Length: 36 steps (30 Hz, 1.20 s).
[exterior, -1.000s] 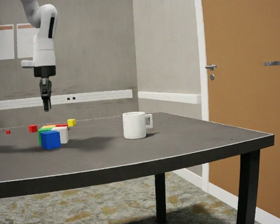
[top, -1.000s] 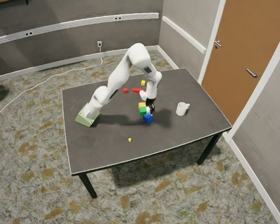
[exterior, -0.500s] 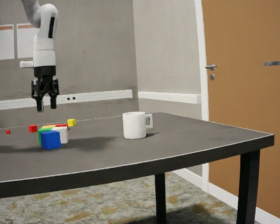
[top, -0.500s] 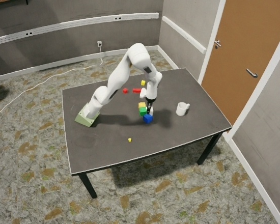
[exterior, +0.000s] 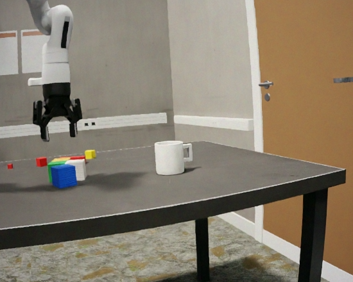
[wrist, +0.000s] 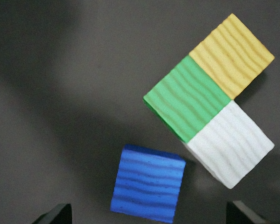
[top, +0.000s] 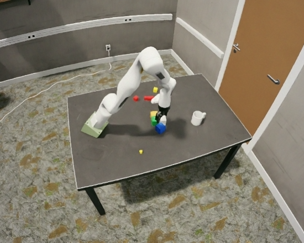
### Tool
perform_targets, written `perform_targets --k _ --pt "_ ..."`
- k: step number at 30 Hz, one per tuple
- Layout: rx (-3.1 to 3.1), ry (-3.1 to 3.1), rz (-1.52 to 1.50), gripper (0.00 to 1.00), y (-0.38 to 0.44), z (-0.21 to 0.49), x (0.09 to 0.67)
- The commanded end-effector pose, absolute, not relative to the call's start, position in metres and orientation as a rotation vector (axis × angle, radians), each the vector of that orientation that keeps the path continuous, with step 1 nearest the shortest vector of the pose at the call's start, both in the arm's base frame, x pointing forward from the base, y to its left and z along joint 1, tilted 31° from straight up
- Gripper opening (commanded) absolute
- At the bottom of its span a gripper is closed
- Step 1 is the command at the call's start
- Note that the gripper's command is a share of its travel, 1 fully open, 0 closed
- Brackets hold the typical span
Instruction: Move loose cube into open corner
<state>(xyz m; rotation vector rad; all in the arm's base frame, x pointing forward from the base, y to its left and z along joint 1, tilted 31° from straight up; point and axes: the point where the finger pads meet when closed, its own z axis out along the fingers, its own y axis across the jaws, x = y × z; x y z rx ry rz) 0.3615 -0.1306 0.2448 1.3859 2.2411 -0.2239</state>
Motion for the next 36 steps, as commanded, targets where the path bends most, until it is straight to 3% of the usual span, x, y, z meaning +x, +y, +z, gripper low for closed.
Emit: perform_targets --k 1,22,23,36 --pt "1.463 2.177 -0.203 1.00 -0.1299 0.2449 0.3616" --pt "1.615 2.059 -0.152 1.00 -0.1301 0.2449 0.3615" --pt "1.615 2.059 -0.152 0.83 -0.1301 0.2449 0.3615" --pt "1.615 2.059 -0.152 0.83 -0.1301 0.2449 0.3615"
